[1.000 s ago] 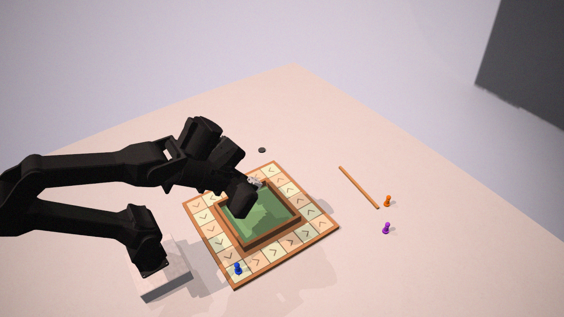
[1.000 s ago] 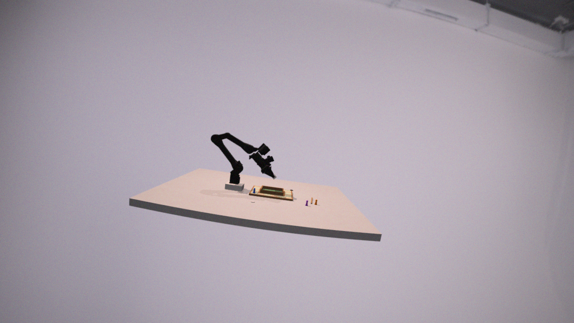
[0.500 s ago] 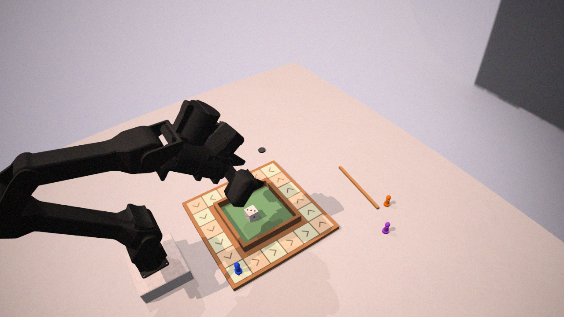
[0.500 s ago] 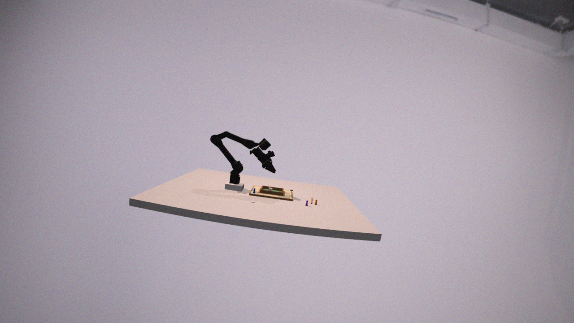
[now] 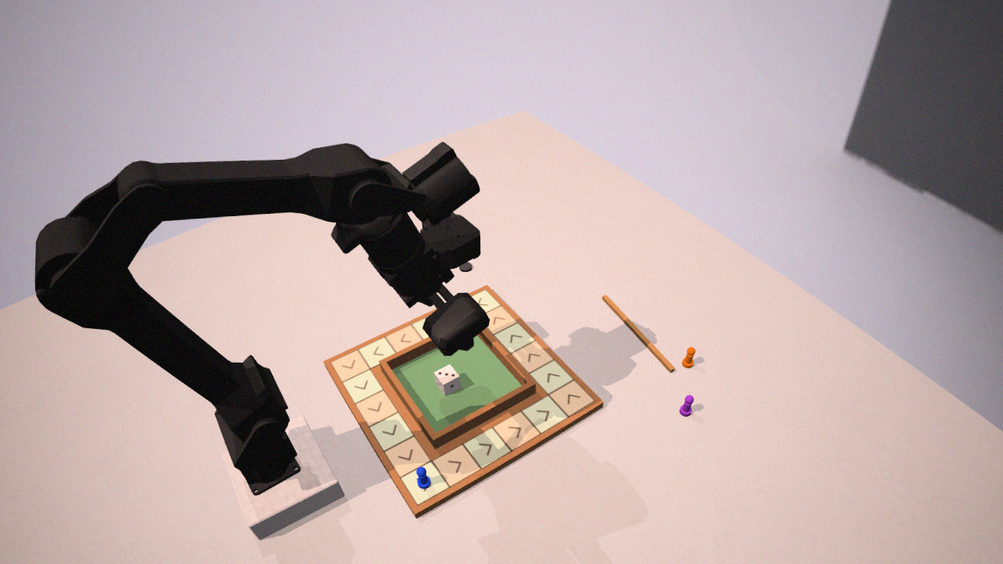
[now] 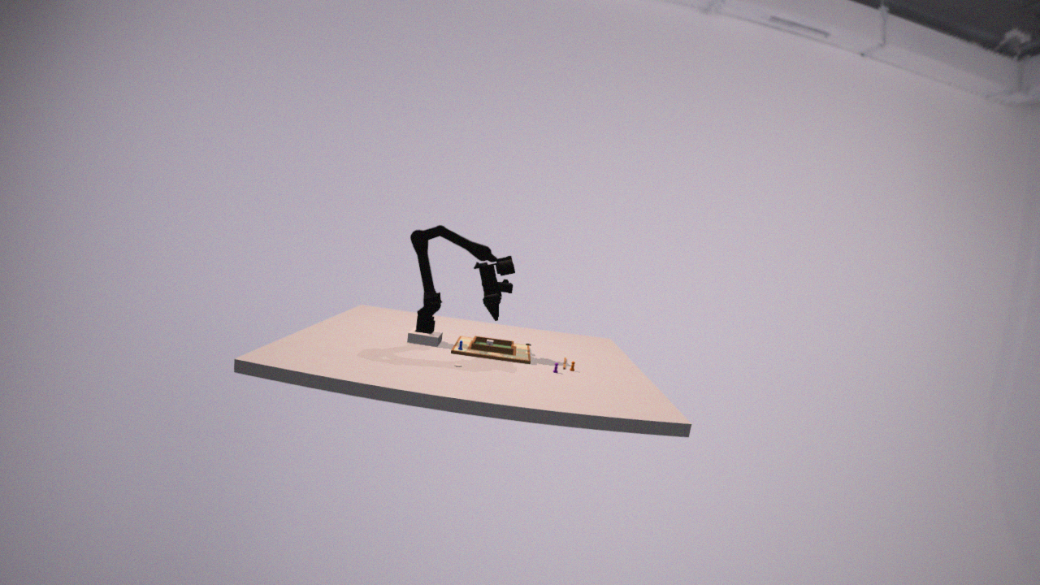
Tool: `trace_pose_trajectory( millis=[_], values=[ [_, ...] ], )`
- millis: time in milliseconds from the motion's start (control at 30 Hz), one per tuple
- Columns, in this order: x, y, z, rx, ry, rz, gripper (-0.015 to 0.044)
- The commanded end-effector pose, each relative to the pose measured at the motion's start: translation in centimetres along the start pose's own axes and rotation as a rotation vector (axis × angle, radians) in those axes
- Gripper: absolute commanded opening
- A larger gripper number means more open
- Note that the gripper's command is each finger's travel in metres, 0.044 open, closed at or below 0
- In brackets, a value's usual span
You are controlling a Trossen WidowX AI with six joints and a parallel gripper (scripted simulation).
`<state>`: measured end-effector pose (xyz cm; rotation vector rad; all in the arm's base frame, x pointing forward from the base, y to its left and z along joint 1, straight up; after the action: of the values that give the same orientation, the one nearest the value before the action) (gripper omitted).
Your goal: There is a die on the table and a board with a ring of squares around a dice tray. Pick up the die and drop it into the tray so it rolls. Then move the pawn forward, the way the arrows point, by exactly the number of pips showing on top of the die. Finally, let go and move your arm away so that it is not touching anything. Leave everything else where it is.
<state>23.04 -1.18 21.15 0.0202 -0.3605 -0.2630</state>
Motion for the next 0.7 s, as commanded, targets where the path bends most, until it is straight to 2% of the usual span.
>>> trace_pose_trajectory(
  millis=[0, 133, 233, 300, 533, 667],
  values=[
    [2.0, 0.4, -1.4, -0.041, 0.204, 0.002, 0.0440],
    [2.9, 0.7, -2.3, -0.064, 0.311, 0.002, 0.0440],
    [2.3, 0.5, -1.8, -0.051, 0.238, 0.001, 0.0440],
    [2.1, -0.3, -1.8, -0.056, 0.241, -0.006, 0.0387],
    [-1.1, -8.1, -1.8, -0.093, 0.282, -0.084, 0.0204],
    [-3.9, -11.4, -1.6, -0.104, 0.307, -0.134, 0.0200]
  ],
)
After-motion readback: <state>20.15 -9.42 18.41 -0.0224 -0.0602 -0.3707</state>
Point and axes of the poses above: the point midway between the two fingers, 35 mm back from their tips, its own z axis back along the fingers, its own y axis across the jaws, x = y × z, the point moved 9 cm from there along z, back along the fingers, and after that the axes turned 12 degrees about -z, right-handed, at the moved point
